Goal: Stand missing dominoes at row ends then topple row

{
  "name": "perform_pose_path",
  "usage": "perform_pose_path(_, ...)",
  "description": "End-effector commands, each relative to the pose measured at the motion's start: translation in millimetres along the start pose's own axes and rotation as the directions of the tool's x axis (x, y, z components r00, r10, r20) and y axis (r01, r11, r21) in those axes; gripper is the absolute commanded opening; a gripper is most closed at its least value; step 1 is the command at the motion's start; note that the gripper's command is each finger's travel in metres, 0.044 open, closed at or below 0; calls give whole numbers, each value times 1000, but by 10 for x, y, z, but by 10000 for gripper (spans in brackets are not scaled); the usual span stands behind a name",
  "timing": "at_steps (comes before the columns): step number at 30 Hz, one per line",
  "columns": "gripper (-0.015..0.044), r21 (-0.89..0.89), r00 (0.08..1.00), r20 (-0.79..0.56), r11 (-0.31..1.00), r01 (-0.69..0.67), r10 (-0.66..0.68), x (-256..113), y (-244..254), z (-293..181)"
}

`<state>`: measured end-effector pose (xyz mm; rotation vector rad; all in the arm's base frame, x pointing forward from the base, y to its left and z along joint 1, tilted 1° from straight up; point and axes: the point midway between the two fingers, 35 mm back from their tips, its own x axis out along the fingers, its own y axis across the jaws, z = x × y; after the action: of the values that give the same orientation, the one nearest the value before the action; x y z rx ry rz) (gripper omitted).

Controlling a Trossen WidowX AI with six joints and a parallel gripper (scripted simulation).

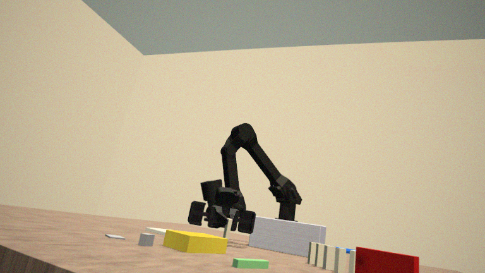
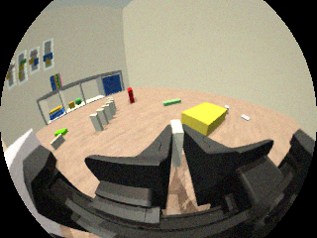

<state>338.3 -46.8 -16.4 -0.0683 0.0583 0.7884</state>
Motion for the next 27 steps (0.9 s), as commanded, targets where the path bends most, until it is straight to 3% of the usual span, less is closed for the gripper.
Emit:
perform_pose_path(1, 29, -2, 1000, 0, 1000, 4, -4, 19, 8, -106)
perform_pose_path(15, 29, -2, 1000, 0, 1000, 4, -4, 27, 29, -174)
perform_pose_path(27, 344, -2, 1000, 0, 1000, 4, -4, 27, 29, -174)
